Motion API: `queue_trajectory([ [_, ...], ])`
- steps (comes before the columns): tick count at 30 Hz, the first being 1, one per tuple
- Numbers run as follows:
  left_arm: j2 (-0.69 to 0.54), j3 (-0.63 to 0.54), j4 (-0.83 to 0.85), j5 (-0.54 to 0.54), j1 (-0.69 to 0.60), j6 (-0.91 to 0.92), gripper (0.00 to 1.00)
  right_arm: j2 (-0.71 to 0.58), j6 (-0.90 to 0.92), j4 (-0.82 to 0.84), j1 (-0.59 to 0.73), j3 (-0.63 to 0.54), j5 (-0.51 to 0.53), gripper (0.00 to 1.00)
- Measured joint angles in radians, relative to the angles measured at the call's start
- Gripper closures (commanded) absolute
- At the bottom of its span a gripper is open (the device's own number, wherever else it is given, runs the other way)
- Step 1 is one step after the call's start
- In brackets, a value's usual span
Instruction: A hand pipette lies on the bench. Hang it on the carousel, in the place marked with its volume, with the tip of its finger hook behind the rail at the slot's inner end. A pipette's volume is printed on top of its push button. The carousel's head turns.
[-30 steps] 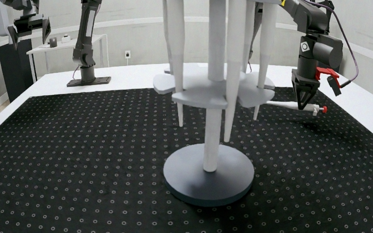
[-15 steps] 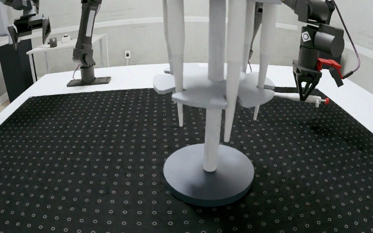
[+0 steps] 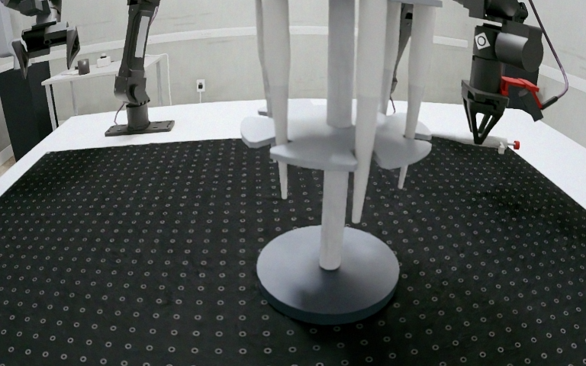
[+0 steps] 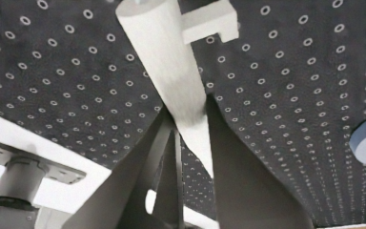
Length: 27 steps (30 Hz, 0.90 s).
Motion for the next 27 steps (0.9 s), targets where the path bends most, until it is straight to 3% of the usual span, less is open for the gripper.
queue_trajectory([
  [15,-0.002,0.000,-0.011,0.000,-0.004,-0.004,0.88,0.000,0.000,0.000,0.000,0.000,0.000,0.00],
  [27,-0.101,-0.141,0.015,0.000,-0.091,-0.068,0.88,0.000,0.000,0.000,0.000,0.000,0.000,0.00],
])
